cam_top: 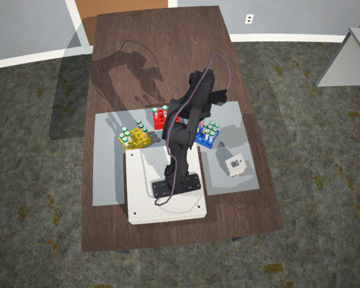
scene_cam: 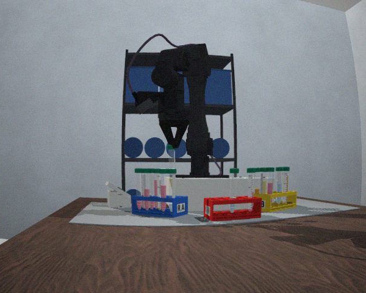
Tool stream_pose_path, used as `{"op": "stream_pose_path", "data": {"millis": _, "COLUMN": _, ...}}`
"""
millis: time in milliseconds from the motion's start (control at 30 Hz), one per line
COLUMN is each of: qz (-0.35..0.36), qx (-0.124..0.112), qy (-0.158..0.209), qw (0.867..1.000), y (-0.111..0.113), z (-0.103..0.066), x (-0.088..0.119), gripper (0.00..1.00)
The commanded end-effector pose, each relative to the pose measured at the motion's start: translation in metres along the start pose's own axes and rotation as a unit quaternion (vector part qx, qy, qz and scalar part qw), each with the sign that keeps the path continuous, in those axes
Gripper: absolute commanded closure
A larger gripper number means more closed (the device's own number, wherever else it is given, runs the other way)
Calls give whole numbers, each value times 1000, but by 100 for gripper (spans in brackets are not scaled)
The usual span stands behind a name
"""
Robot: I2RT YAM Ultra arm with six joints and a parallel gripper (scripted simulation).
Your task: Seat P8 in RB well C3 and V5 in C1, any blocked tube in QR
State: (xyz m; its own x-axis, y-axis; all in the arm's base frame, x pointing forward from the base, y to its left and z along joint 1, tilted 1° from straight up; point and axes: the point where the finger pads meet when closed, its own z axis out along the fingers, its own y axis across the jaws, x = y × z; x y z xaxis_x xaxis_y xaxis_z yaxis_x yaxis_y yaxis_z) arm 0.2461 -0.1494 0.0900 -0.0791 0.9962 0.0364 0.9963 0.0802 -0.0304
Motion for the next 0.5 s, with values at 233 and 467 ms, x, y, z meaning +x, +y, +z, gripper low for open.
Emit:
{"op": "stream_pose_path", "data": {"millis": 233, "qz": -1, "qx": -11, "qy": -10, "qw": 1000, "y": -9, "z": -7, "x": 13, "gripper": 100}}
{"op": "stream_pose_path", "data": {"millis": 467, "qz": -1, "qx": -11, "qy": -10, "qw": 1000, "y": -17, "z": -7, "x": 21, "gripper": 100}}
